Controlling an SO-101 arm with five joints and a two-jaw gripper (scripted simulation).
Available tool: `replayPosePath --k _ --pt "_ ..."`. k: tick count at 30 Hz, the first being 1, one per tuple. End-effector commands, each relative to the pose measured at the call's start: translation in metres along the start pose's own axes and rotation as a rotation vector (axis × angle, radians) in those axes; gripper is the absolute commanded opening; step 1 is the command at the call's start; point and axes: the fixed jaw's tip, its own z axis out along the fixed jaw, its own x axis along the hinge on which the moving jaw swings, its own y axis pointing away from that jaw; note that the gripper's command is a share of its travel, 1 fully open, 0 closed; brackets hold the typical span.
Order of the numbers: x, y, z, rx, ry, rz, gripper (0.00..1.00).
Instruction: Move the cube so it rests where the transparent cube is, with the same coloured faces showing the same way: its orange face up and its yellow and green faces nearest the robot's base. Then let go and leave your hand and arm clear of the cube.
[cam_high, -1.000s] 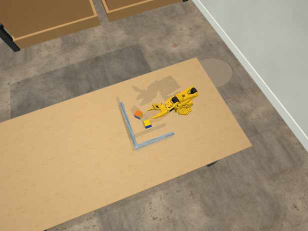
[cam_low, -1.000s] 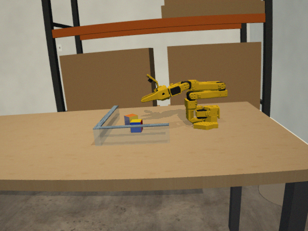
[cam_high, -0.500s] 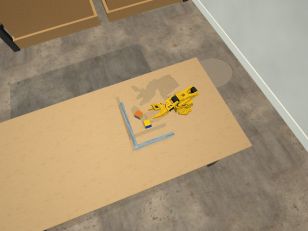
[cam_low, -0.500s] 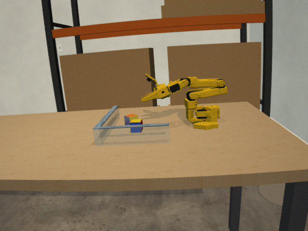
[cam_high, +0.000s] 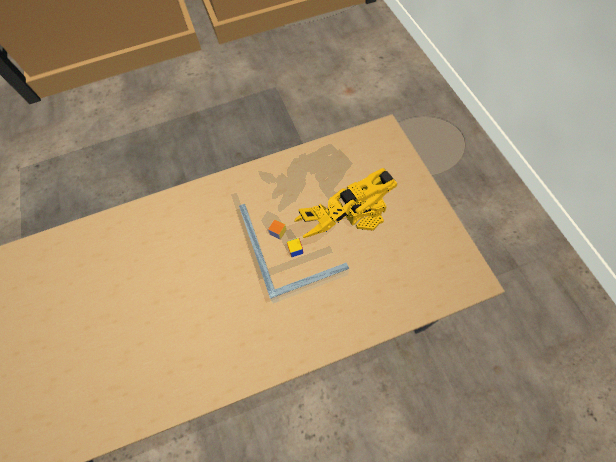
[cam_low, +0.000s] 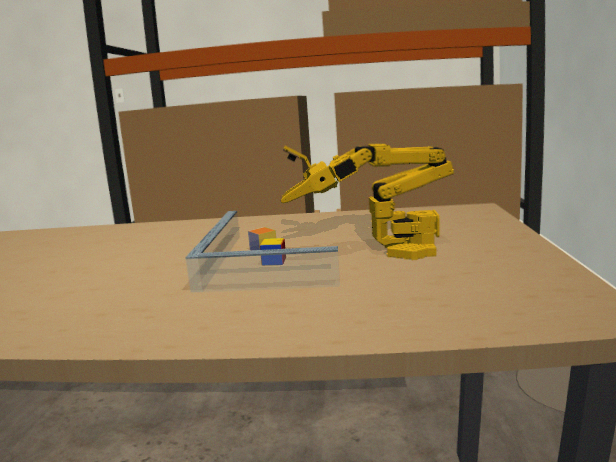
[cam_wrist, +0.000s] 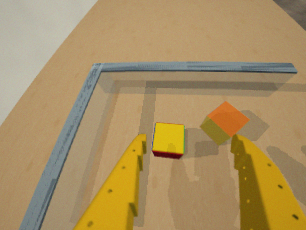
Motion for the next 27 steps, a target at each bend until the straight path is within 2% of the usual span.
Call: replayPosePath --k 1,8,10,25,27 --pt "-0.023 0.003 -0.003 -0.006 -0.03 0.011 0.35" --pt "-0.025 0.004 0.0 0.002 0.053 0.022 0.35" --pt "-0.025 0.004 0.0 0.002 0.053 0.022 0.35" --pt "-0.027 0.005 0.011 0.028 0.257 0.048 0.35" --pt "-0.027 0.005 0.011 0.028 0.257 0.048 0.35"
